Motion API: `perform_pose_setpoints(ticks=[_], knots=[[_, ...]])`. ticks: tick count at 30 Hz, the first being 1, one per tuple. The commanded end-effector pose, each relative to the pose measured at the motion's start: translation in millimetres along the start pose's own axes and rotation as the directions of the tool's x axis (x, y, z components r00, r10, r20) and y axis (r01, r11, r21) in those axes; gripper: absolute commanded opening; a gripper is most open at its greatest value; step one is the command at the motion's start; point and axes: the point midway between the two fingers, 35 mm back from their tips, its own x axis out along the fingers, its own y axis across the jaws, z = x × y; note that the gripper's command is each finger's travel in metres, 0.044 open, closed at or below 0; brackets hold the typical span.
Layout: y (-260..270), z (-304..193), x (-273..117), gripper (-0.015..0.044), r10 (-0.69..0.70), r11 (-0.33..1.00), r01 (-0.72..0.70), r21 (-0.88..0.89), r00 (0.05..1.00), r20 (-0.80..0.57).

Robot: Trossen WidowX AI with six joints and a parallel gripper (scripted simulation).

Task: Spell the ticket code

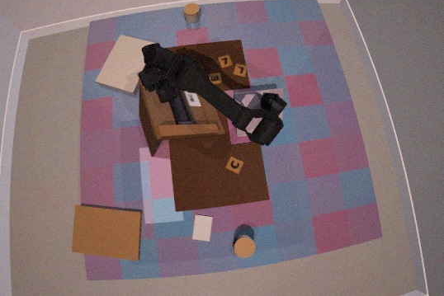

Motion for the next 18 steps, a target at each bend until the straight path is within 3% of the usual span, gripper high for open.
perform_pose_setpoints(ticks=[1,18], knots=[[-12.7,-20.4,8.2,0.0,0.05,0.998,-0.05,0.031,0.999,-0.012],[-53.6,-100.6,28.4,0.0,0.223,0.958,-0.226,0.178,0.974,0.039]])
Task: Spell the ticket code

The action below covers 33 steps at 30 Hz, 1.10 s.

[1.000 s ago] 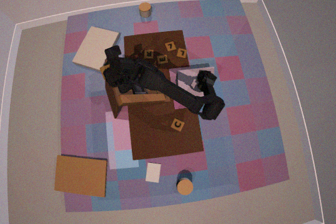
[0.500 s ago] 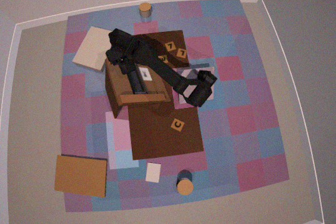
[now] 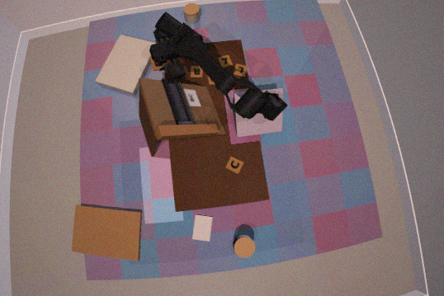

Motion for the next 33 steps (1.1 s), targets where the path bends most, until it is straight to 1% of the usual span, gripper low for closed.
perform_pose_setpoints(ticks=[1,16,21,33], knots=[[-11.2,-18.8,3.4,0.0,0.05,0.998,-0.051,0.037,0.998,0.022],[-43.6,-79.7,6.7,0.0,0.165,0.969,-0.191,0.156,0.973,0.16],[-43.8,-80.1,9.6,0.0,0.166,0.969,-0.191,0.157,0.973,0.162],[-35.1,-71.6,55.1,0.0,0.169,0.968,-0.195,0.157,0.972,0.165]])
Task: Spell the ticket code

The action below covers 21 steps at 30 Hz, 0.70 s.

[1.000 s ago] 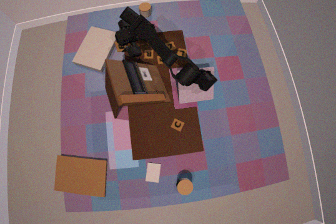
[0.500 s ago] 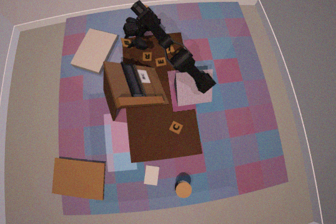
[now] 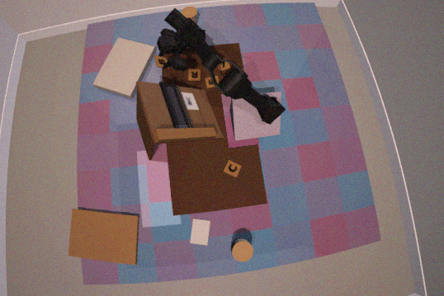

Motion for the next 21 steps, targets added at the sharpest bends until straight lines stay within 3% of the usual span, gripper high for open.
perform_pose_setpoints(ticks=[1,21], knots=[[2.8,-2.0,12.1,0.0,0.01,1.0,-0.01,0.012,1.0,0.003],[4.9,-1.0,10.9,0.0,0.01,1.0,-0.01,0.012,1.0,0.003]])
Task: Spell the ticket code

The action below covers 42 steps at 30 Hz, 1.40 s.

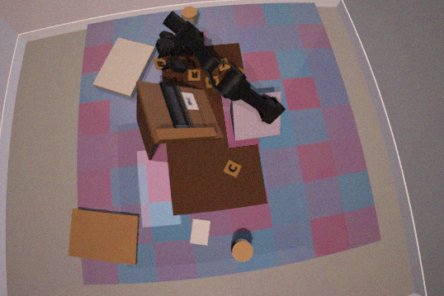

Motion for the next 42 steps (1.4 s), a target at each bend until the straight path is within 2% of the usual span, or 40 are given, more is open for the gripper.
perform_pose_setpoints(ticks=[1,42], knots=[[2.3,0.2,0.0,0.0,0.005,1.0,-0.005,0.006,1.0,0.002],[20.1,-2.0,0.7,0.0,0.005,1.0,-0.005,0.008,1.0,0.002]])
